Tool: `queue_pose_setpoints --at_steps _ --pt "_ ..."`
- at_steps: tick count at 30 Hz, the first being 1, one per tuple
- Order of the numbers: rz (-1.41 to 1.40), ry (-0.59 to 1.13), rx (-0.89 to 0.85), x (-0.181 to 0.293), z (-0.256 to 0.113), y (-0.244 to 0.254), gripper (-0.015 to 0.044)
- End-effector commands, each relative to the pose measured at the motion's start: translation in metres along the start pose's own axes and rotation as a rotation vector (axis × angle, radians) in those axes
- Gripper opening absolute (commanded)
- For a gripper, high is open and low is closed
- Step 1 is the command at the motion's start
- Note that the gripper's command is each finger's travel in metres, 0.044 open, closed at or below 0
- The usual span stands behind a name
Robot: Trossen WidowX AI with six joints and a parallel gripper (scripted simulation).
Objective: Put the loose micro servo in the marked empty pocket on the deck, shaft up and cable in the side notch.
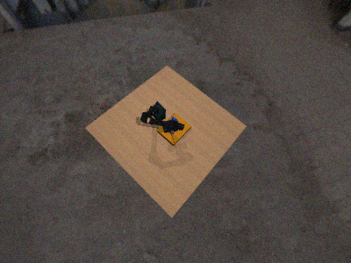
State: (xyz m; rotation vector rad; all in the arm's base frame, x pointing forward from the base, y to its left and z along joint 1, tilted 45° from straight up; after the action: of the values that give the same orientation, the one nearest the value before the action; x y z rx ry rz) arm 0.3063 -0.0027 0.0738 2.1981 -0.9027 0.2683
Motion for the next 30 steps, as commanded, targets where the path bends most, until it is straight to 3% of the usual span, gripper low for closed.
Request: queue_pose_setpoints --at_steps 1,30 --pt "0.061 0.006 0.003 0.0005 -0.0023 0.0017 0.0" --pt "1.061 0.004 0.006 0.0006 -0.0023 0.0017 0.0"
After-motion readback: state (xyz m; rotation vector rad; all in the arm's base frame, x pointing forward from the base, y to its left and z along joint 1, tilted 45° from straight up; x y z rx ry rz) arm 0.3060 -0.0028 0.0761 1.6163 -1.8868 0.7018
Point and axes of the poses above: the point midway between the two fingers, 35 mm back from their tips, its own z axis out along the fingers, its own y axis across the jaws, x = y × z, the point moved 4 cm from there along -z, back along the fingers, and after that the axes turned 8 degrees about z, right-handed, at the moved point
